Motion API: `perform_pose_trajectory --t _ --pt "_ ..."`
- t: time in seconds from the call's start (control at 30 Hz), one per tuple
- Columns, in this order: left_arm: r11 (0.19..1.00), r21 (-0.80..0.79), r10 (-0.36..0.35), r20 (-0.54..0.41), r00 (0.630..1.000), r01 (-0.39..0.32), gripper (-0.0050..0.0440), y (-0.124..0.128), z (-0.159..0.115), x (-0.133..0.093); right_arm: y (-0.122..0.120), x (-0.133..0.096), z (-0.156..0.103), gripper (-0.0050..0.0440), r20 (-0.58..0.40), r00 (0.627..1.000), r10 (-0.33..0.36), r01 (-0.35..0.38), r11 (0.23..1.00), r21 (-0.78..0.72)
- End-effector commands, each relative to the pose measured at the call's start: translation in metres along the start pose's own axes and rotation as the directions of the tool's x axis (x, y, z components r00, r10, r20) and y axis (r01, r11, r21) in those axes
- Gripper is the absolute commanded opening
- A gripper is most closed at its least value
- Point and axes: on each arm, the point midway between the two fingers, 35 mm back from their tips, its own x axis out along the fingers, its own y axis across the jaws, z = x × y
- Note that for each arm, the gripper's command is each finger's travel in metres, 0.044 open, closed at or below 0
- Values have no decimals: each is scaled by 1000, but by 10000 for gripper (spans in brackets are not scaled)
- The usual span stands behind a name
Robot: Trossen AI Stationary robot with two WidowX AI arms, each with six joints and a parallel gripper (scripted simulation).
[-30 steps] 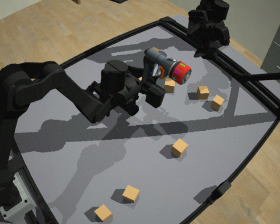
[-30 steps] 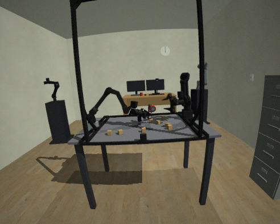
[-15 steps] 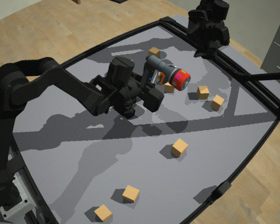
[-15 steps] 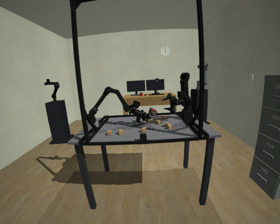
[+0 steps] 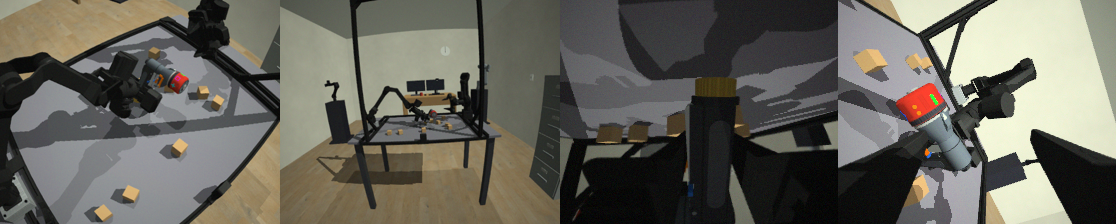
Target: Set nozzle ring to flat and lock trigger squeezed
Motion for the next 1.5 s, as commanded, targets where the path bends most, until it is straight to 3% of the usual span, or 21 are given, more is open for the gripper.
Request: perform_pose_trajectory --t 0.0,0.67,1.2,1.47 --pt "1000 -8 7 23 1000 -6 0 -1 -9 -7 0 0 0 400 -1 1000 -1 1 1000 -3" --pt "1000 -9 11 274 962 -9 0 -5 18 -26 0 0 0 400 -1 1000 -1 1 1000 -3" --pt "1000 -14 16 480 877 -11 0 -9 40 -56 0 0 0 400 -1 1000 -1 1 1000 -3" --pt "1000 -19 20 588 809 -11 0 -11 51 -79 0 0 0 400 -1 1000 -1 1 1000 -3"
